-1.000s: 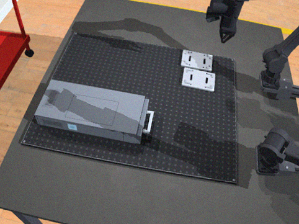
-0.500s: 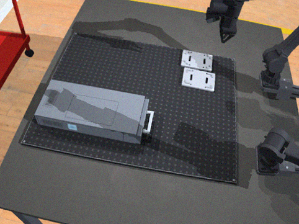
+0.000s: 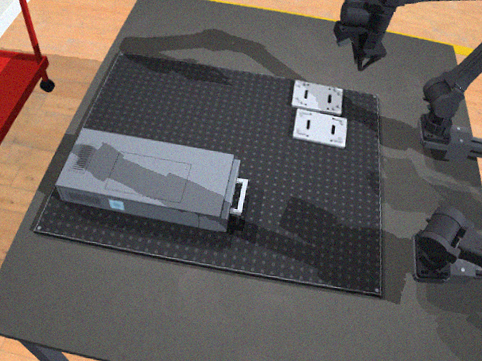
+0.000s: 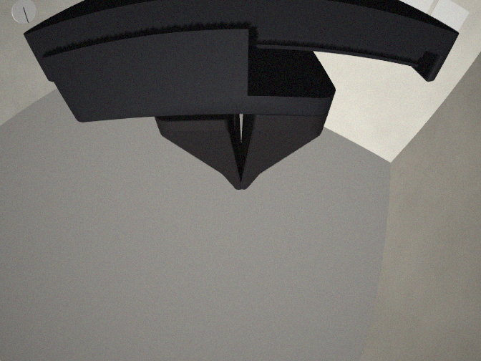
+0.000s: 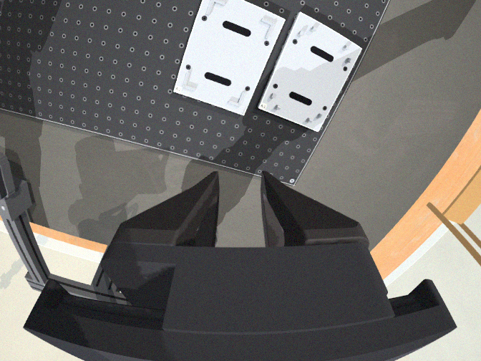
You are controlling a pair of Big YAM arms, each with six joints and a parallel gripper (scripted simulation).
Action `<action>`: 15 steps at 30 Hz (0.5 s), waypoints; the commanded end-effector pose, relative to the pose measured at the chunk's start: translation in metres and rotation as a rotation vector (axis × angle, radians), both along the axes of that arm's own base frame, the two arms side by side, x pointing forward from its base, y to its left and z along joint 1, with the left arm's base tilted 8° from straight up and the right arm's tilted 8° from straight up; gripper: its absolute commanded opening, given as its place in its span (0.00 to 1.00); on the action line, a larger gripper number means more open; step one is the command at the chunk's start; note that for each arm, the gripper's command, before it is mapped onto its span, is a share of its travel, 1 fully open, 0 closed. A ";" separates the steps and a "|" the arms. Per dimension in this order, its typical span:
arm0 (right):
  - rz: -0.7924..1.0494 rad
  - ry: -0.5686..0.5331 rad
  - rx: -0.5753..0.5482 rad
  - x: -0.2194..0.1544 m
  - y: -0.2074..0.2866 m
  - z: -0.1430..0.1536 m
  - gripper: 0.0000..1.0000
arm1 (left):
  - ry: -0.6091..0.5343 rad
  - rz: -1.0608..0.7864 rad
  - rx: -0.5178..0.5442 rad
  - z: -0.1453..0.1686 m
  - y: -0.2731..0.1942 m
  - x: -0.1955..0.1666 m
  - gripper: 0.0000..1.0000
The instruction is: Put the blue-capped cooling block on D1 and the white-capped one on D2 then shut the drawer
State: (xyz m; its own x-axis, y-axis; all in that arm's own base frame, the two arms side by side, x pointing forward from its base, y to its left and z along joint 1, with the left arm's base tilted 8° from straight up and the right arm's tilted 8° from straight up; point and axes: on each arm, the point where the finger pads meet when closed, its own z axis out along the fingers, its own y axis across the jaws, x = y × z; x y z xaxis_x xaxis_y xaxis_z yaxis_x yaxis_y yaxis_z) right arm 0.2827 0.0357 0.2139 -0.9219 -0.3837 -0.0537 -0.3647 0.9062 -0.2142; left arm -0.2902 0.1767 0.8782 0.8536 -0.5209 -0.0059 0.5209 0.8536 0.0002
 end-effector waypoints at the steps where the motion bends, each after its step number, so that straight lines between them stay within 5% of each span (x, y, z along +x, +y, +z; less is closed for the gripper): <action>1: 0.226 -0.040 -0.018 0.004 0.006 0.012 0.28 | 0.029 0.008 0.019 0.008 -0.014 0.018 0.00; 15: 0.536 -0.042 -0.084 0.004 0.007 0.012 0.28 | 0.029 0.008 0.019 0.008 -0.014 0.018 0.00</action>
